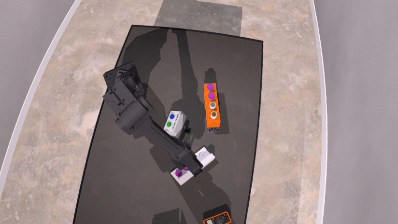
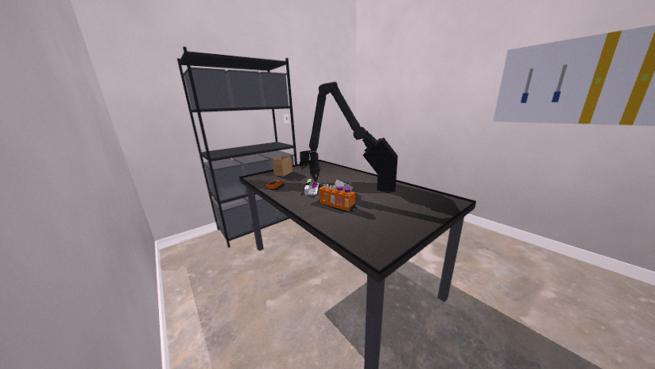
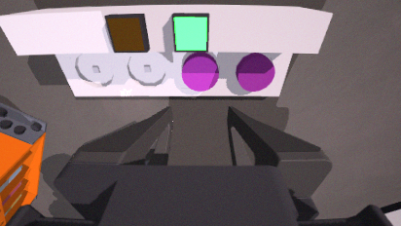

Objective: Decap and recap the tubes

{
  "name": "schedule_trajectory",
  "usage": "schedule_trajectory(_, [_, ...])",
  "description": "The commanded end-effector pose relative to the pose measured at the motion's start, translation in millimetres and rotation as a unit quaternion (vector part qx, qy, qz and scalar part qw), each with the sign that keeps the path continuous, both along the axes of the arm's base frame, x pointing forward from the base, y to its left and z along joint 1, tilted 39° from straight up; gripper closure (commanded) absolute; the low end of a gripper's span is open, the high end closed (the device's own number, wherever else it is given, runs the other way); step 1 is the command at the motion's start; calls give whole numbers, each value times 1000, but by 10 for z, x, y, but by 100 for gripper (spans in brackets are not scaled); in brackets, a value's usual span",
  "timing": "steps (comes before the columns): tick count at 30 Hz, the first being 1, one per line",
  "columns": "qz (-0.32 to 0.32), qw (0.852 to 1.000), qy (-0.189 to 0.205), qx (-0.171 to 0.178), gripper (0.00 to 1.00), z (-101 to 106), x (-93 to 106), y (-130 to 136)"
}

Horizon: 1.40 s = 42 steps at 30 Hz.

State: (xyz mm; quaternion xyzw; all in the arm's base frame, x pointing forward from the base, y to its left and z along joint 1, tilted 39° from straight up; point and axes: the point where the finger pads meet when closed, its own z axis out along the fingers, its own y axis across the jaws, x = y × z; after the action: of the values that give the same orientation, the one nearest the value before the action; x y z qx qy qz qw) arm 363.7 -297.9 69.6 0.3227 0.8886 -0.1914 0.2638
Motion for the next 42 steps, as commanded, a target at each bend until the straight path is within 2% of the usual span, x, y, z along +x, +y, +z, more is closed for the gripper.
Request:
schedule_trajectory(1, [1,1000,-12,-12,53,-27,156,-207])
schedule_trajectory(6, [1,1000,-11,-11,53,-226,238,-334])
schedule_trajectory(10, [8,1000,-8,-9,53,-253,258,-266])
schedule_trajectory(12, [7,1000,-20,-17,53,-116,275,-276])
schedule_trajectory(14, [7,1000,-20,-17,53,-116,275,-276])
schedule_trajectory(15, [2,1000,-11,-9,53,-194,234,-256])
schedule_trajectory(18, [6,1000,-17,-15,53,-151,265,-269])
schedule_trajectory(20, [2,1000,-11,-9,53,-194,234,-256])
schedule_trajectory(24, [7,1000,-21,-17,53,-43,295,-278])
schedule_trajectory(26, [7,1000,-18,-15,53,-43,290,-266])
schedule_trajectory(29, [2,1000,-12,-9,53,-161,245,-261])
schedule_trajectory(34, [2,1000,-12,-9,53,-161,246,-261])
schedule_trajectory(38, [7,1000,-18,-14,53,-34,301,-256])
schedule_trajectory(42, [8,1000,-14,-11,53,-69,305,-244])
